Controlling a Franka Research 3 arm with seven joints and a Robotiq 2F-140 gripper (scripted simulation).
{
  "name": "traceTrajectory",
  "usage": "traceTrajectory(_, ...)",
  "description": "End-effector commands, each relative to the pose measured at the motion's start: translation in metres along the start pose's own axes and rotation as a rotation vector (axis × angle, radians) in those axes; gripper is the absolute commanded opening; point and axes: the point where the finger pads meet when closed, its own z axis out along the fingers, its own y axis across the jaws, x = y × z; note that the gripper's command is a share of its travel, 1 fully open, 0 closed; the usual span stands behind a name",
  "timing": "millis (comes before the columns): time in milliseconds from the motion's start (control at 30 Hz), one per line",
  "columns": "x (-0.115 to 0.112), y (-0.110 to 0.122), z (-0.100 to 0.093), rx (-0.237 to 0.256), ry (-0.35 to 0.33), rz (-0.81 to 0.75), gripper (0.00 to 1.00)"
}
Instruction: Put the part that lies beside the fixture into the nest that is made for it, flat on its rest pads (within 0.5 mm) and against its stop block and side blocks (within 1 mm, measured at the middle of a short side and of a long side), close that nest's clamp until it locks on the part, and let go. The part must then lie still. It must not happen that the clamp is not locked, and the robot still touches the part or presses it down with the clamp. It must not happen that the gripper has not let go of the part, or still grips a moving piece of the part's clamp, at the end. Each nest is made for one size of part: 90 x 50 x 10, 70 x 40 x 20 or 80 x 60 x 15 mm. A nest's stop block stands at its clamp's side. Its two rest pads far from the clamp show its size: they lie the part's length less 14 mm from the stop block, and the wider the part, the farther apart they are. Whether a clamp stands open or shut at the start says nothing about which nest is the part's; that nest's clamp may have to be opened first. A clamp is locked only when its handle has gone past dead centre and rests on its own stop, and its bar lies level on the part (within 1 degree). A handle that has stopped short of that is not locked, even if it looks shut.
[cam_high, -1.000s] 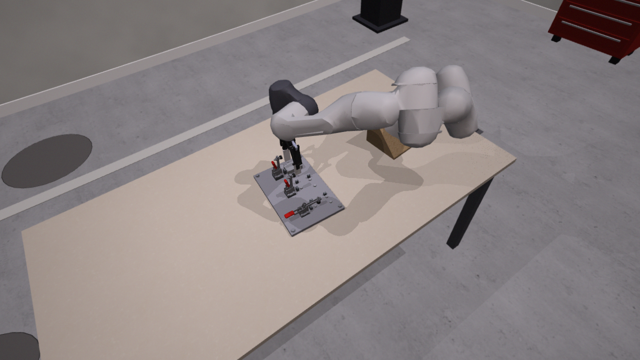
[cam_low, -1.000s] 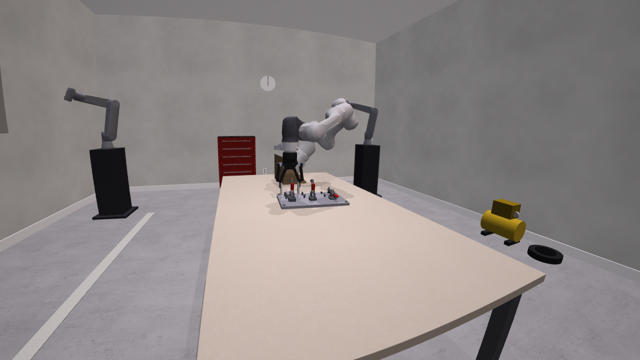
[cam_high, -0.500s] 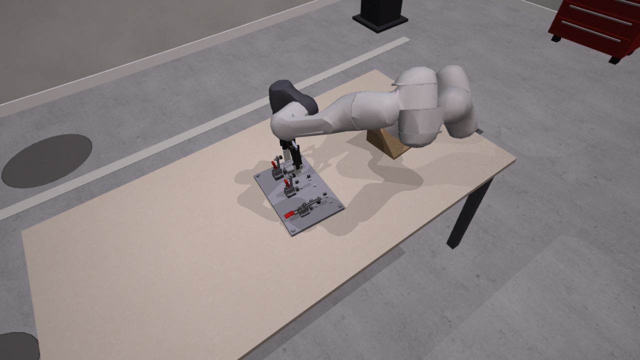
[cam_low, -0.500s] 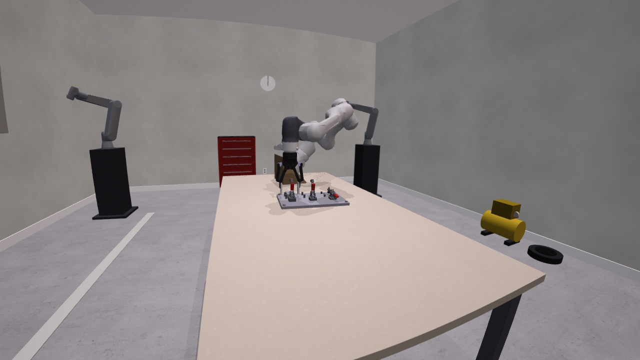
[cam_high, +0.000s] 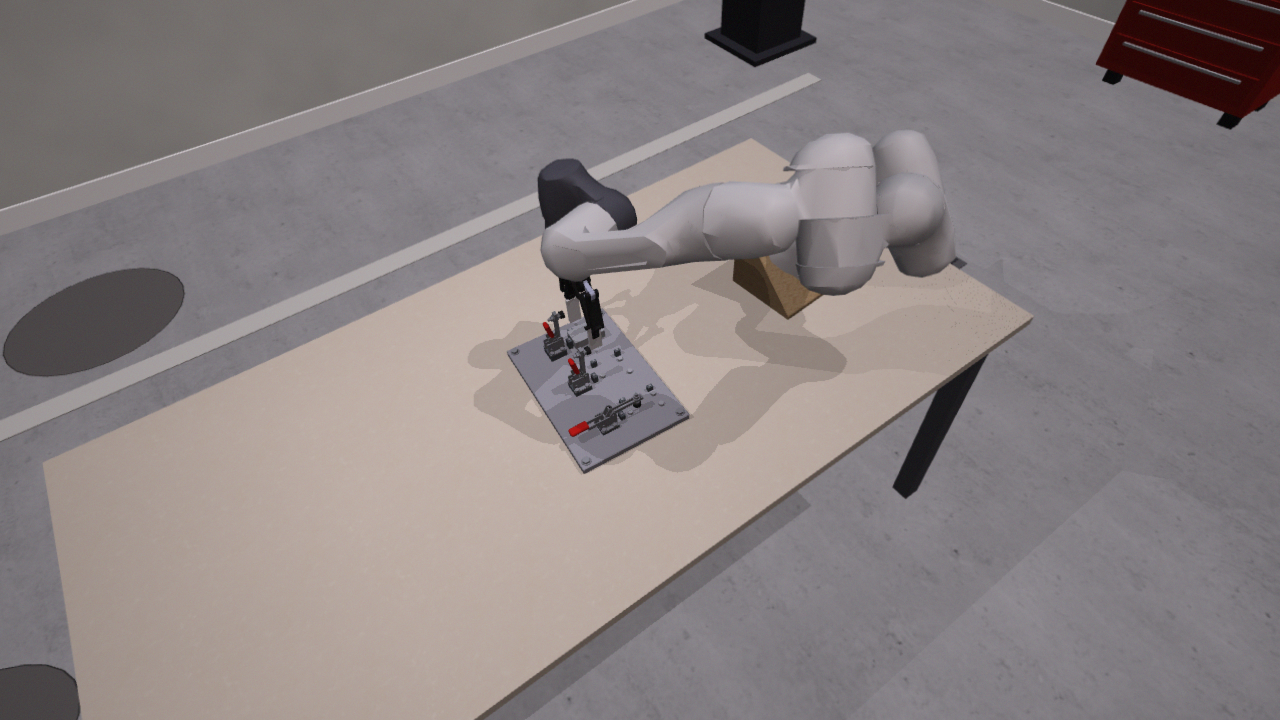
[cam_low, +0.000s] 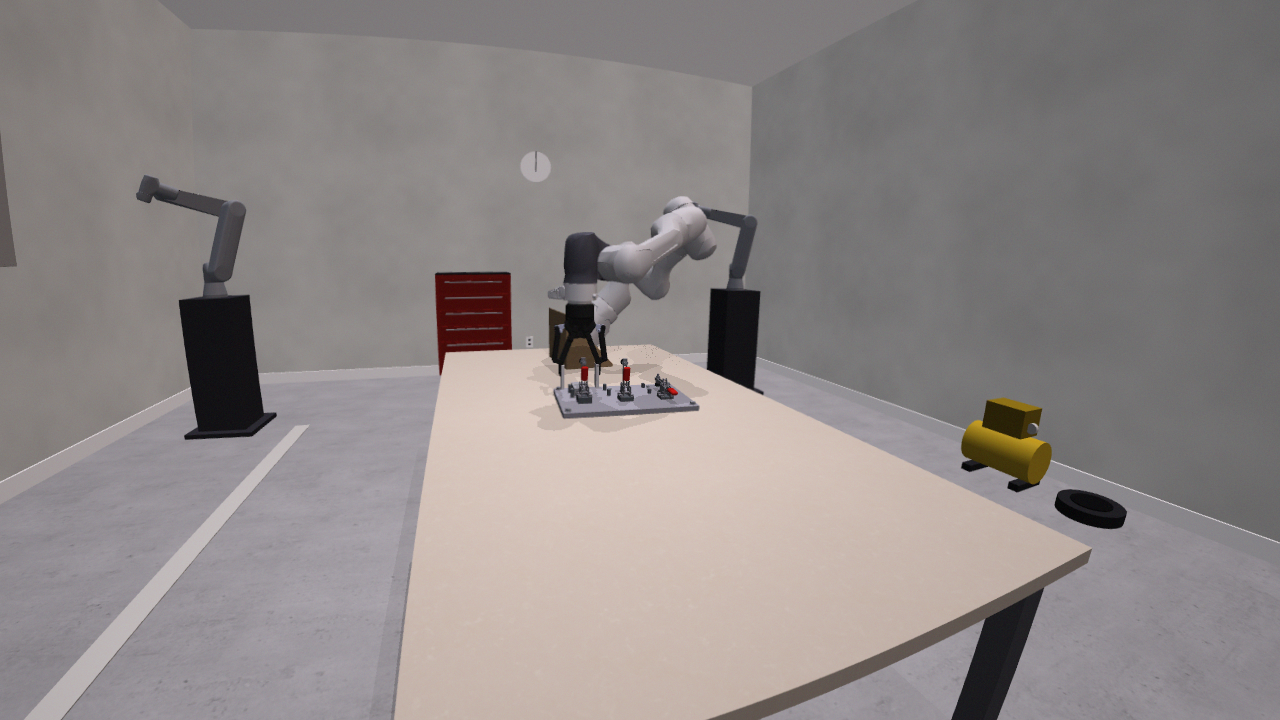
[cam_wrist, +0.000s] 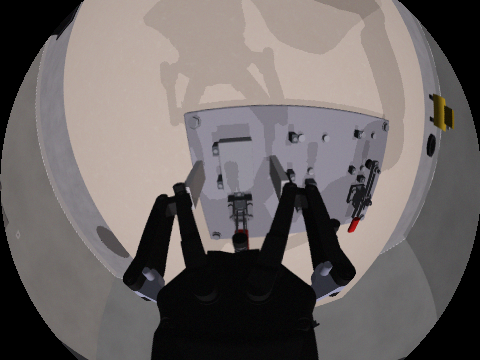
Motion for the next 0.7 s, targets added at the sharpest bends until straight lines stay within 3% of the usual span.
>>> traceTrajectory(0,0.000,0.000,-0.006,-0.001,-0.001,0.005,0.58)
traceTrajectory(667,0.000,0.000,-0.059,-0.001,-0.001,0.005,0.58)
